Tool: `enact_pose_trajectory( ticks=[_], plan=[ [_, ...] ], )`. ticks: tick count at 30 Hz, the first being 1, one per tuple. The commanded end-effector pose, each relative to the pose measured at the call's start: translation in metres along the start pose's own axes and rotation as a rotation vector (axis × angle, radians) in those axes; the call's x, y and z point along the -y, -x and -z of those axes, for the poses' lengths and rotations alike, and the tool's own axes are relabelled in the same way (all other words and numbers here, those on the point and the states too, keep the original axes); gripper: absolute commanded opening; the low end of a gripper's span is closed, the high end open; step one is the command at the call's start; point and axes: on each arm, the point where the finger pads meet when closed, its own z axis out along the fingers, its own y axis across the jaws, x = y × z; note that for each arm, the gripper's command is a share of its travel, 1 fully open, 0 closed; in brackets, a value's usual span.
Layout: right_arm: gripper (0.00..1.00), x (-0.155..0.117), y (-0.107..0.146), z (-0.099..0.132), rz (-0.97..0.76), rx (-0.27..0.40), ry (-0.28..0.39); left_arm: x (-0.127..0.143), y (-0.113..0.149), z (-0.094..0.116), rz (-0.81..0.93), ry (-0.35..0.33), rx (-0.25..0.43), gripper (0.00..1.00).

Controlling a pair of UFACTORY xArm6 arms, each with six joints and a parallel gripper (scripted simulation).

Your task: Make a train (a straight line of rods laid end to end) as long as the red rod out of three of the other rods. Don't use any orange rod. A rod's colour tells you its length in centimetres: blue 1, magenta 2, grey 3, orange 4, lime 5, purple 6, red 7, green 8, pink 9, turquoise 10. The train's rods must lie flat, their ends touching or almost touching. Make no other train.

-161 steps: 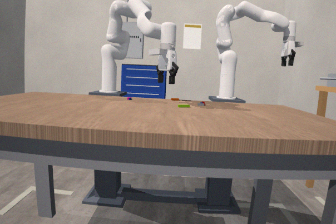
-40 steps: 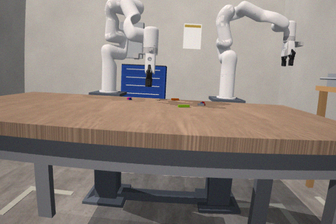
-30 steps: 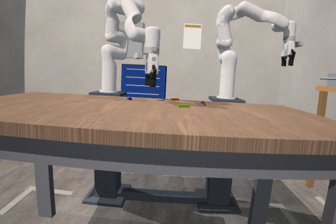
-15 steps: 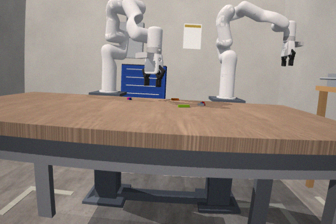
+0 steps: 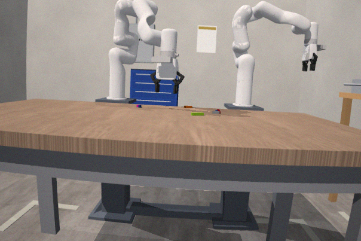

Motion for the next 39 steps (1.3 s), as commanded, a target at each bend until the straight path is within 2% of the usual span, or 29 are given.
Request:
enact_pose_trajectory(
  ticks=[1,14,16,17,31,33,35,39],
  plan=[
    [1.0,0.005,0.0,0.002,0.167,0.01,-0.009,0.0,-0.001,0.002,0.0,0.0,-0.005,1.0],
    [1.0,0.015,0.004,0.002,0.556,0.008,-0.011,0.0,-0.001,0.002,0.0,0.0,-0.005,1.0],
    [1.0,0.015,0.004,0.002,0.556,0.008,-0.011,0.0,-0.001,0.002,0.0,0.0,-0.005,1.0],
    [1.0,0.017,0.004,0.002,0.641,0.008,-0.012,0.0,-0.001,0.002,0.0,0.0,-0.005,1.0],
    [1.0,0.027,0.008,0.002,1.06,0.005,-0.013,0.0,-0.001,0.002,0.0,0.0,-0.005,1.0],
    [1.0,0.027,0.008,0.002,1.06,0.005,-0.013,0.0,-0.001,0.002,0.0,0.0,-0.005,1.0],
    [1.0,0.03,0.009,0.002,1.174,0.004,-0.014,0.0,-0.001,0.002,0.0,0.0,-0.005,1.0],
    [1.0,0.032,0.01,0.002,1.282,0.003,-0.014,0.0,-0.001,0.002,0.0,0.0,-0.005,1.0]
  ],
)
